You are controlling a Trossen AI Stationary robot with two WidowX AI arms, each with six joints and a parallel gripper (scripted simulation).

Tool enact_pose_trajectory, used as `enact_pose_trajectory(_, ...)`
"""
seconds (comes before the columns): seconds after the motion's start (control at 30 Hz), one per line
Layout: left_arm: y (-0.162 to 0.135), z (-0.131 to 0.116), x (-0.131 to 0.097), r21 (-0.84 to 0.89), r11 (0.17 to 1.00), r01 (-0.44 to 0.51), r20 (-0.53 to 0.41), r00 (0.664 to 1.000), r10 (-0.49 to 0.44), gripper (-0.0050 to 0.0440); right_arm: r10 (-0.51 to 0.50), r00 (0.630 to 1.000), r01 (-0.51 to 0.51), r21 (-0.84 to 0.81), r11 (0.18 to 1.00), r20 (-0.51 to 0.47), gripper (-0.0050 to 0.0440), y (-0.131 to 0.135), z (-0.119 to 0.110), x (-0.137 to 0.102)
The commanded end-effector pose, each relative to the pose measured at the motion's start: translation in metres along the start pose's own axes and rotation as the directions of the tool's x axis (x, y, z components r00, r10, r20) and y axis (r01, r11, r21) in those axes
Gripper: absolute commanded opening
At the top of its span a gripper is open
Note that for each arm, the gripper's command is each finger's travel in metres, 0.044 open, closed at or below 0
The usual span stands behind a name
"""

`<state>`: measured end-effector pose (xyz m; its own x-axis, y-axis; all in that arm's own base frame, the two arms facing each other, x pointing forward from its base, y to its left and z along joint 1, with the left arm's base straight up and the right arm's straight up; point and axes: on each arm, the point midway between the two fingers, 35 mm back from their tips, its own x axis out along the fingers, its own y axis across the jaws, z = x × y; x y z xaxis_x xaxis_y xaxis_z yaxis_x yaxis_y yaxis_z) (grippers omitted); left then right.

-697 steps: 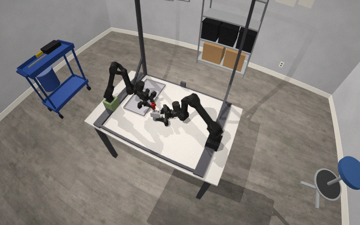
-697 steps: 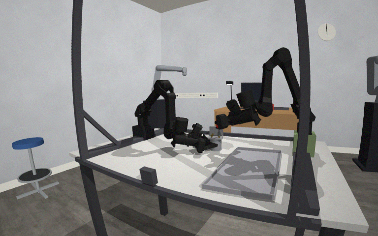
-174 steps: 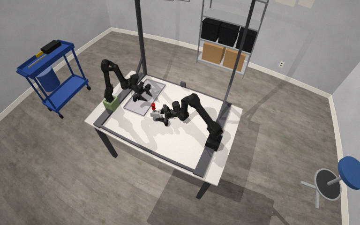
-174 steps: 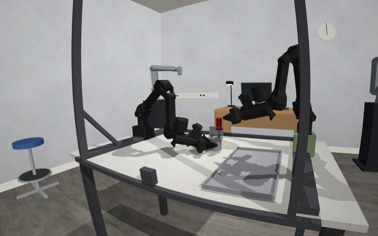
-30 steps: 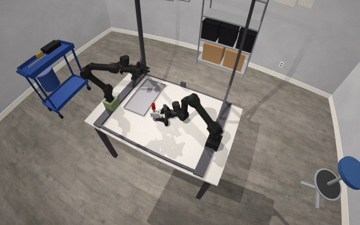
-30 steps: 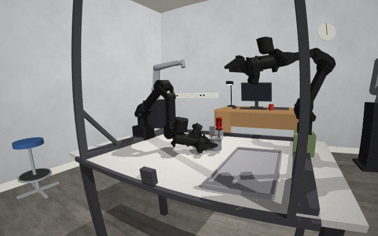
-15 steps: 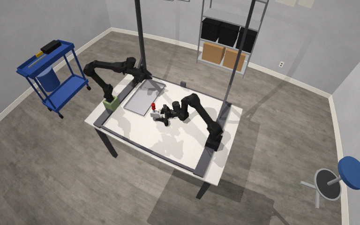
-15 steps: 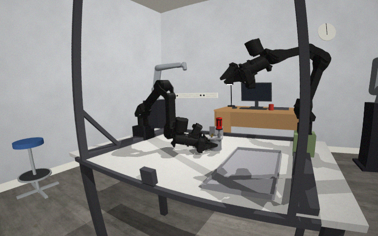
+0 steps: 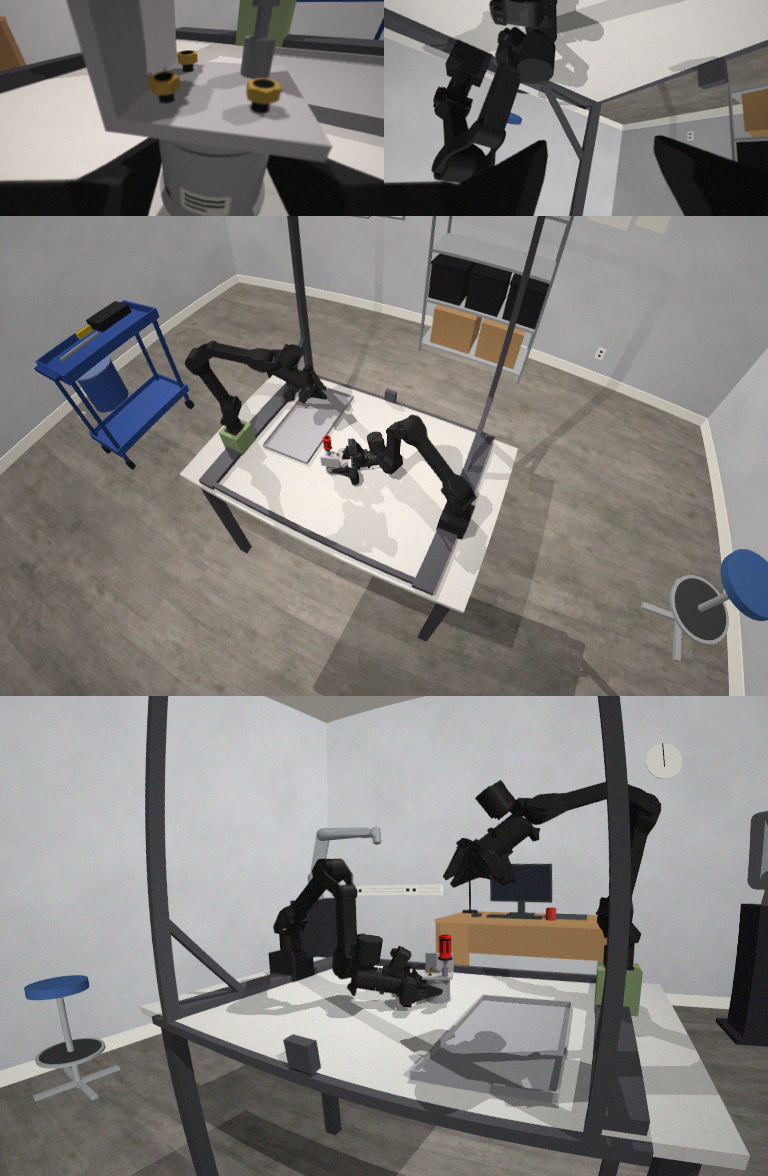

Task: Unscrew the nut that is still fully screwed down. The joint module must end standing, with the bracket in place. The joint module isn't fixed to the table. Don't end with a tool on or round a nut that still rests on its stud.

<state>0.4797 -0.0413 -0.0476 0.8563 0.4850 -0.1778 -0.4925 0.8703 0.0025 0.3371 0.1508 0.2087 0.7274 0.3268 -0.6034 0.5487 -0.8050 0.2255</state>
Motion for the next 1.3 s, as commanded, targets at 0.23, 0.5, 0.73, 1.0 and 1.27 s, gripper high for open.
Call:
enact_pose_trajectory(0.23, -0.004, 0.016, 0.003, -0.026, 1.000, 0.002, 0.027, 1.000, -0.002, 0.0245, 0.003, 0.993, -0.006, 0.027, 1.000, 0.114, 0.0300, 0.016, 0.008, 0.012)
enact_pose_trajectory(0.5, -0.004, 0.016, 0.003, -0.026, 1.000, 0.002, 0.027, 1.000, -0.002, 0.0245, -0.024, 0.956, 0.003, 0.074, 0.997, 0.292, 0.0300, 0.029, 0.037, 0.026)
enact_pose_trajectory(0.73, -0.004, 0.016, 0.003, -0.026, 1.000, 0.002, 0.027, 1.000, -0.002, 0.0245, -0.033, 0.934, 0.001, 0.089, 0.996, 0.357, 0.0300, 0.035, 0.048, 0.032)
enact_pose_trajectory(1.0, -0.004, 0.016, 0.003, -0.026, 1.000, 0.002, 0.027, 1.000, -0.002, 0.0245, -0.078, 0.866, 0.008, 0.143, 0.990, 0.493, 0.0300, 0.044, 0.074, 0.037)
enact_pose_trajectory(1.27, -0.004, 0.016, 0.003, -0.026, 1.000, 0.002, 0.027, 1.000, -0.002, 0.0245, -0.107, 0.804, 0.002, 0.176, 0.984, 0.585, 0.0300, 0.052, 0.093, 0.041)
